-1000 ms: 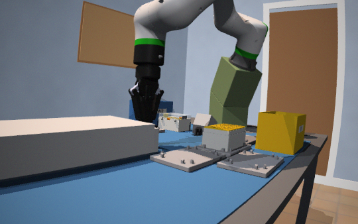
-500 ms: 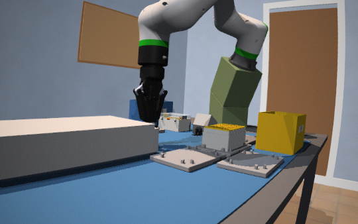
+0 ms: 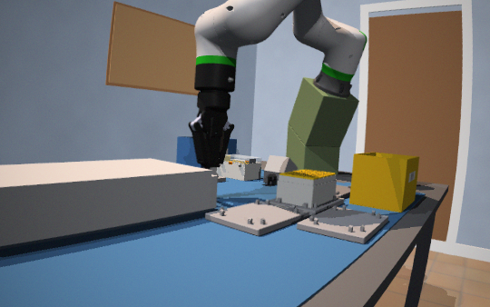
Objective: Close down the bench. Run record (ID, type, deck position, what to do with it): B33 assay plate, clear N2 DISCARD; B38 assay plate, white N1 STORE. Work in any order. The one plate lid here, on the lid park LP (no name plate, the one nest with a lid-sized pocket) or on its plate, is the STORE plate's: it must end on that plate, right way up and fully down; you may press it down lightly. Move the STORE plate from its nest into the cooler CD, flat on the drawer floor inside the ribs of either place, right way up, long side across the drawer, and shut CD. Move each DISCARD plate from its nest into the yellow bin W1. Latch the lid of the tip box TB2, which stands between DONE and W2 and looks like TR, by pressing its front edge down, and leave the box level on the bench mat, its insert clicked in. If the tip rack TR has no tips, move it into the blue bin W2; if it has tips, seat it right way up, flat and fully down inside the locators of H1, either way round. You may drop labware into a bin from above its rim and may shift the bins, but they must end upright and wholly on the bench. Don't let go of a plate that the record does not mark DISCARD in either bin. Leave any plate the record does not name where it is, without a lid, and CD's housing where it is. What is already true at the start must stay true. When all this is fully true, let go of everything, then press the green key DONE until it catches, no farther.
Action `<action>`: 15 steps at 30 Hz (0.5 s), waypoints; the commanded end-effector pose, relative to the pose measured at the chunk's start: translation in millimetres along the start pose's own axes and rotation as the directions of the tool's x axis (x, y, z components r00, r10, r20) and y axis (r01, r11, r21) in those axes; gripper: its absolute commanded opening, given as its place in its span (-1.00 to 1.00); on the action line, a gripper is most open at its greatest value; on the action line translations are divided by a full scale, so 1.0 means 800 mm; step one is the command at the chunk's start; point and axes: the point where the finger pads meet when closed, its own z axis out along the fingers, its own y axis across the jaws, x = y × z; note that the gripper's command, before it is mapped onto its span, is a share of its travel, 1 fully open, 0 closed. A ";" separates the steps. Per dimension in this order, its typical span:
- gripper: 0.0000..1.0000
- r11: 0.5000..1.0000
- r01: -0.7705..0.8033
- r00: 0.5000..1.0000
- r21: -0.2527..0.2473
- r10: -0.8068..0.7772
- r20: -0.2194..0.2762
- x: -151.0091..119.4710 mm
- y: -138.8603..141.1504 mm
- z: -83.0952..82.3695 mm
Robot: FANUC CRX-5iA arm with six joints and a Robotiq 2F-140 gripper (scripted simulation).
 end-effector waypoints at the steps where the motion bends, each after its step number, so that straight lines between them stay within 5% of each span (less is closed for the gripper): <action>1: -1.00 1.000 0.000 1.000 -0.001 0.000 0.000 0.000 -0.005 0.000; 15: -1.00 1.000 0.000 1.000 -0.001 0.000 0.000 0.000 -0.024 0.000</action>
